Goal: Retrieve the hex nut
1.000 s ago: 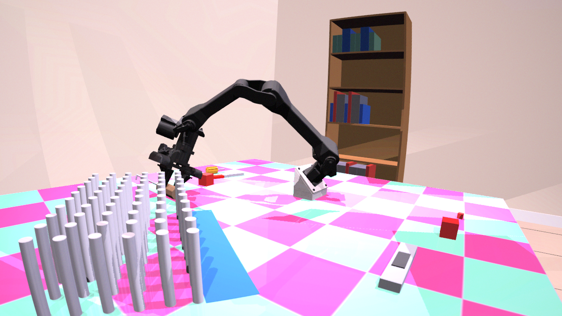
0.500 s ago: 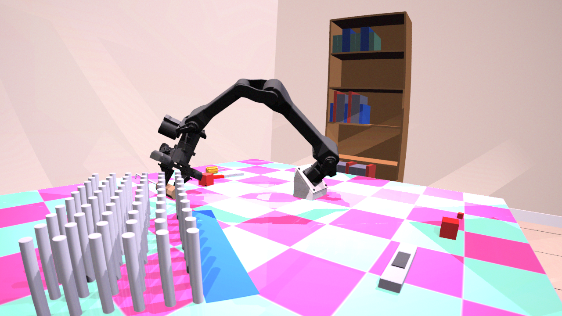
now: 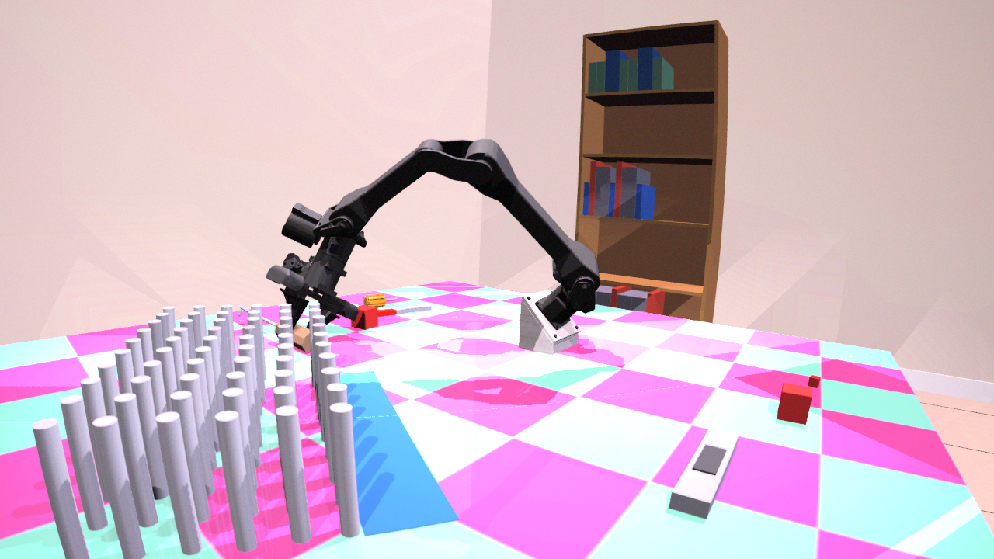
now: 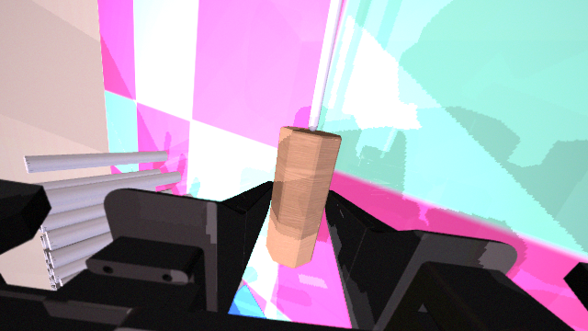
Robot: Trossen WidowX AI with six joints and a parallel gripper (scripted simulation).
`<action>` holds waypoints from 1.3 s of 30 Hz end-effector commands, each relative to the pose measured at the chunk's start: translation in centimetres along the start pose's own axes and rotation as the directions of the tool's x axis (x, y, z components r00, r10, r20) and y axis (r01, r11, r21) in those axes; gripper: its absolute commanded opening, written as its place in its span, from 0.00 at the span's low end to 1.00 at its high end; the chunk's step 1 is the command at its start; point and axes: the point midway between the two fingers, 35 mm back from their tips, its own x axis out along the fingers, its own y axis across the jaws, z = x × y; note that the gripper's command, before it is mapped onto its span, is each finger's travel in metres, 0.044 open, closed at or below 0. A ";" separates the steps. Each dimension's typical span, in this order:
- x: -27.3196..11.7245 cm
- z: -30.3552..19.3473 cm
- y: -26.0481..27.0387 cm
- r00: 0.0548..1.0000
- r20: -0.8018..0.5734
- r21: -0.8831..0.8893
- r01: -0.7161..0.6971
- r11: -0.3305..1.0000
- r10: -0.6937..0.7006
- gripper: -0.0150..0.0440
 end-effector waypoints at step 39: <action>-6.2 0.6 3.7 1.000 0.000 -0.011 -0.010 1.000 0.010 1.00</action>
